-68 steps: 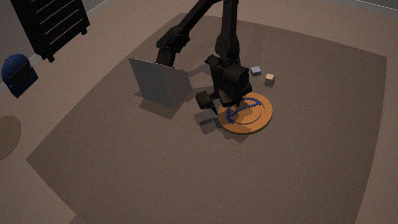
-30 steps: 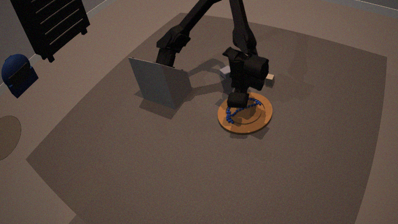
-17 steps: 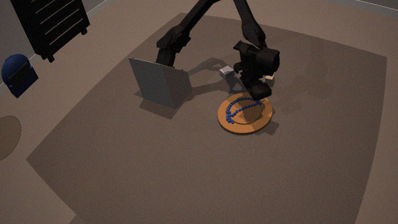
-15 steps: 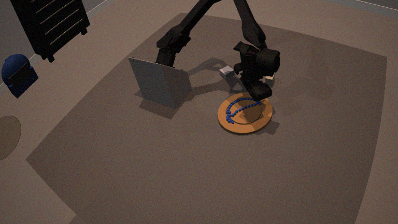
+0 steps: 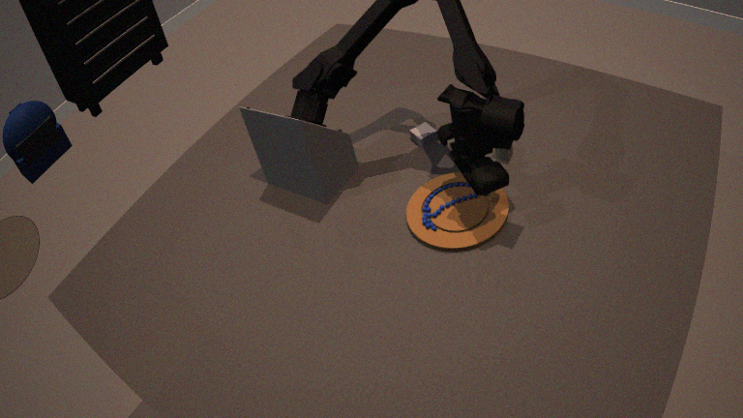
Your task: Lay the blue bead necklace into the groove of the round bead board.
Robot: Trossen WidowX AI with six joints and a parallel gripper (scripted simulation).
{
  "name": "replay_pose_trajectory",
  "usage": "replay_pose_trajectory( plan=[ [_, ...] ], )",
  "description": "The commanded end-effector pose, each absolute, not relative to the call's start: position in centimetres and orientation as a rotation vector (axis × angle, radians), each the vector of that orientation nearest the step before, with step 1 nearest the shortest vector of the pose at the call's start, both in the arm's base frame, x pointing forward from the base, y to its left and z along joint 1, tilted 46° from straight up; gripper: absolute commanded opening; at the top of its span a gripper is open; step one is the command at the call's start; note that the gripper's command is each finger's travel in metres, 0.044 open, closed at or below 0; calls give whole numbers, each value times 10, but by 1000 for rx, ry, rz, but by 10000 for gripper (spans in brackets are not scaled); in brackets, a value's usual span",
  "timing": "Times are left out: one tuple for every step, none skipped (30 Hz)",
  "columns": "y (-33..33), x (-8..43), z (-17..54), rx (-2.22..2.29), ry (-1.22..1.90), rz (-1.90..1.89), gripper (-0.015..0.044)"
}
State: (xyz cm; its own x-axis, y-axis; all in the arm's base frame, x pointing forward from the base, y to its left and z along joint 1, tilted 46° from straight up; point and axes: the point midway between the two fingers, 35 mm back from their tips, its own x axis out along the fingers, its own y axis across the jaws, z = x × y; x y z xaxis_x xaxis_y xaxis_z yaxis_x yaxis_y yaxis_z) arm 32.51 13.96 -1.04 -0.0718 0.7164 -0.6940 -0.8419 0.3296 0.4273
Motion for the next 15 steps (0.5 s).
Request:
replay_pose_trajectory(
  plan=[
    [144, 324, -15, -150, 1021, 1291, 120],
    [145, 324, -16, -150, 1021, 1292, 120],
    [146, 323, -17, -150, 1021, 1292, 120],
    [147, 323, -18, -150, 1021, 1292, 120],
    [149, 323, -19, -149, 1021, 1293, 120],
    [150, 323, -20, -149, 1020, 1293, 120],
    [151, 323, -21, -149, 1020, 1293, 120],
    [152, 322, -22, -149, 1020, 1294, 120],
    [153, 322, -23, -148, 1020, 1294, 120],
    [154, 322, -24, -148, 1020, 1294, 120],
    [155, 322, -25, -148, 1020, 1294, 120],
    [155, 322, -25, -148, 1020, 1295, 120],
    [153, 322, -23, -155, 1020, 1295, 94],
    [153, 322, -23, -155, 1020, 1295, 67],
    [153, 322, -23, -155, 1020, 1295, 41]
  ],
)
